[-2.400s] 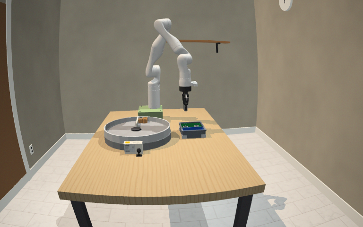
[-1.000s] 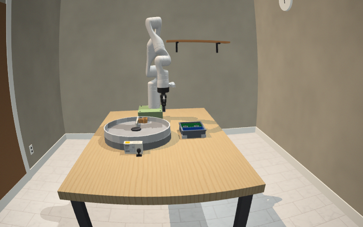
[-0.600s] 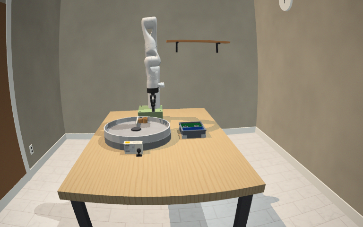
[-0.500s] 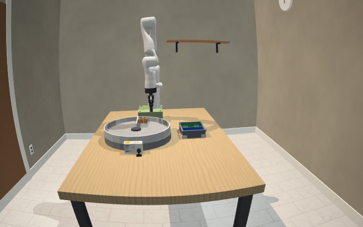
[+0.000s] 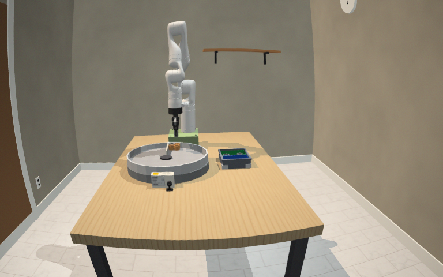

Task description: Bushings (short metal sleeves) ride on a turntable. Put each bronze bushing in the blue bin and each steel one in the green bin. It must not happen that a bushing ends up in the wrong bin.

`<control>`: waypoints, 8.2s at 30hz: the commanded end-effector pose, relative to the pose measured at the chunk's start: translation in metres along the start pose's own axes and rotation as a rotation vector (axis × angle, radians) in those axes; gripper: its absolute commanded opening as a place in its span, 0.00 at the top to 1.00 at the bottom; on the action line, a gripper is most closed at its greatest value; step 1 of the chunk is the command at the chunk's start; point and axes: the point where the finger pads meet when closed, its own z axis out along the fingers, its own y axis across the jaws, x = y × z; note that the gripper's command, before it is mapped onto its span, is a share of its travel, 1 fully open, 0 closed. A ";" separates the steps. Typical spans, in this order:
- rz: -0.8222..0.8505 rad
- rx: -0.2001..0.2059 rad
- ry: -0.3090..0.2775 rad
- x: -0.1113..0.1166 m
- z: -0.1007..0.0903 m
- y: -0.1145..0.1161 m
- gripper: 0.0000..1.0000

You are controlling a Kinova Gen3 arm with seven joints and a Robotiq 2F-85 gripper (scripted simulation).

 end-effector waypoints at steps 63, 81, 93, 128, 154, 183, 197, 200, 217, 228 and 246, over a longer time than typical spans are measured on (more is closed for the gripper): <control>0.002 0.001 -0.001 -0.001 0.068 0.000 0.86; 0.002 0.000 -0.001 -0.001 0.070 0.000 1.00; 0.002 0.000 -0.001 -0.001 0.070 0.000 1.00; 0.002 0.000 -0.001 -0.001 0.070 0.000 1.00; 0.002 0.001 -0.001 -0.001 0.064 0.000 1.00; 0.001 0.001 -0.001 -0.001 0.055 0.000 1.00; 0.001 0.001 -0.001 -0.001 0.052 0.000 1.00; 0.001 0.001 -0.001 -0.001 0.050 0.000 1.00; 0.002 0.001 -0.001 -0.001 0.046 0.000 1.00; 0.002 0.001 -0.001 -0.001 0.043 0.000 1.00; 0.002 0.001 -0.001 -0.001 0.025 0.000 1.00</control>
